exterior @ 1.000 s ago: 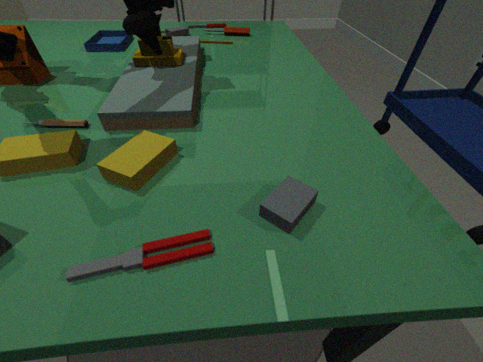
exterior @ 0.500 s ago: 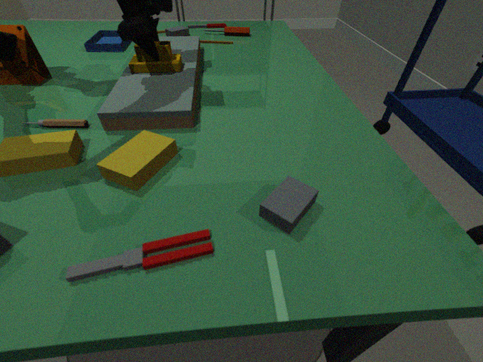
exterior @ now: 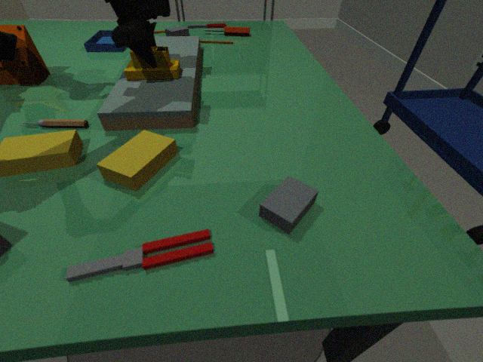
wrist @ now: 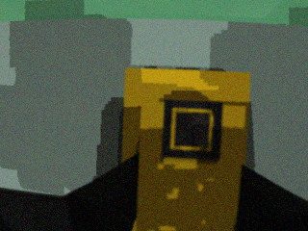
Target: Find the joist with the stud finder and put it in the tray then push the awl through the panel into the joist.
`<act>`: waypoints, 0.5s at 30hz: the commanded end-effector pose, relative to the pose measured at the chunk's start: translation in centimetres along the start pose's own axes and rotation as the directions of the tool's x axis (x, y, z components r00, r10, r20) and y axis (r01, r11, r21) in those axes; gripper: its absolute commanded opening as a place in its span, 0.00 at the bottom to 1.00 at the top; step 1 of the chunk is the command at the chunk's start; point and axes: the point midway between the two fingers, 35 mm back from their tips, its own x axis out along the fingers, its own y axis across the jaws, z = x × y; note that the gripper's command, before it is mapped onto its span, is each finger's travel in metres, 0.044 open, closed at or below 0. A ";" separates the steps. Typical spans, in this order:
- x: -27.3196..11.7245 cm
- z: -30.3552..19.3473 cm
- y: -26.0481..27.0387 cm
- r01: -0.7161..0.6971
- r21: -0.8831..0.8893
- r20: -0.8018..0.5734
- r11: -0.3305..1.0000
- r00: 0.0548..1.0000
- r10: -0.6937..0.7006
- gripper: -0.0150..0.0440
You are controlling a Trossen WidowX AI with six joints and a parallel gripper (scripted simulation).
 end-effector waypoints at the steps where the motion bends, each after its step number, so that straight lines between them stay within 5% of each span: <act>1: 0.0 -0.1 -1.9 0.012 0.007 -0.003 1.000 1.000 -0.012 0.25; 15: -0.1 -0.1 -6.1 0.014 0.007 -0.002 1.000 1.000 -0.014 0.25</act>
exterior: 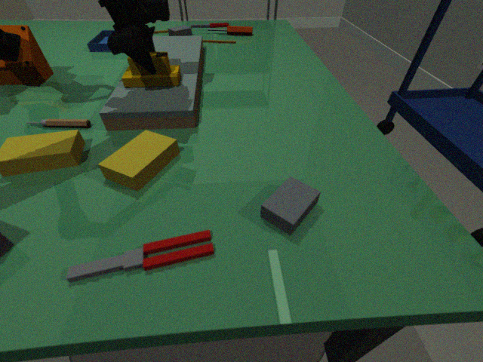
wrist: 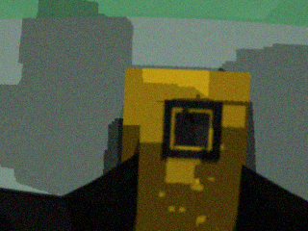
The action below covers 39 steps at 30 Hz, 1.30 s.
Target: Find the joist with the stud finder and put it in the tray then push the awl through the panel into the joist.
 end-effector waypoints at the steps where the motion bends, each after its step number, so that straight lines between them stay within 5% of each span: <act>1: 0.0 0.0 -2.3 0.018 0.017 -0.003 1.000 1.000 -0.018 0.25; 23: -0.2 -0.1 -8.8 0.022 0.017 -0.002 1.000 1.000 -0.022 0.25; 39: -0.2 0.0 -8.3 0.012 0.009 0.002 1.000 1.000 -0.012 0.25</act>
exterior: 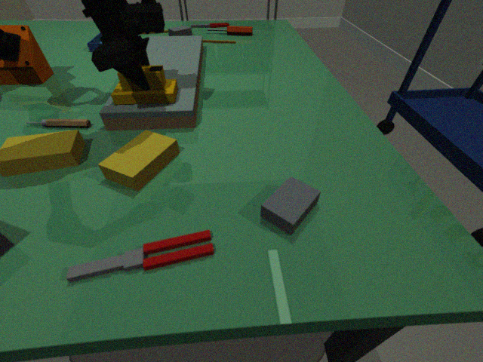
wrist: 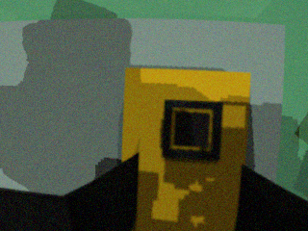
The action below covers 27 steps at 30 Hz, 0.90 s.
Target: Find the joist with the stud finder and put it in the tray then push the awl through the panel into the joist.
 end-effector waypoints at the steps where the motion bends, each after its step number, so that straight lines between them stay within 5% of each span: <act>1: 0.0 0.0 0.0 0.000 -0.001 0.000 1.000 1.000 0.000 0.25; 27: -9.2 2.6 -0.3 0.004 0.007 -0.006 1.000 1.000 -0.004 0.25</act>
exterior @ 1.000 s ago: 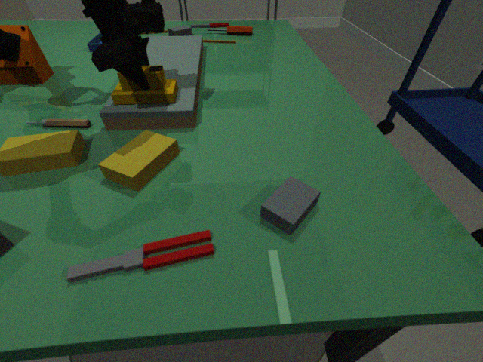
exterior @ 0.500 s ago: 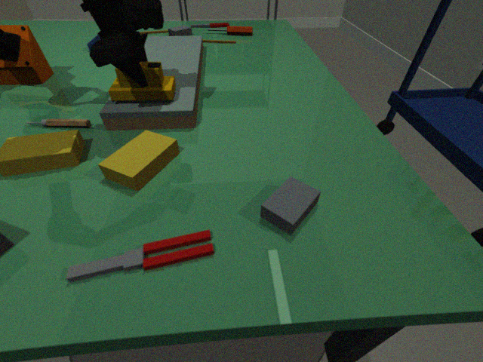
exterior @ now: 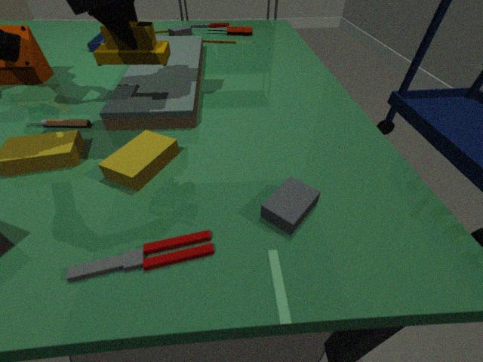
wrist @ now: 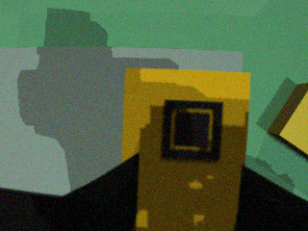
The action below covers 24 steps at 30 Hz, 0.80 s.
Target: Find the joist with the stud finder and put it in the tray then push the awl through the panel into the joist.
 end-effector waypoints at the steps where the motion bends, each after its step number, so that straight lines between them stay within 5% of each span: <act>1: -2.1 0.5 -0.2 0.008 0.005 0.011 1.000 1.000 -0.008 0.25; 8: -2.1 1.1 1.5 -0.015 -0.036 0.018 0.999 1.000 0.016 0.25; 24: -3.1 3.2 18.4 -0.191 -0.424 0.021 0.885 0.975 0.221 0.25</act>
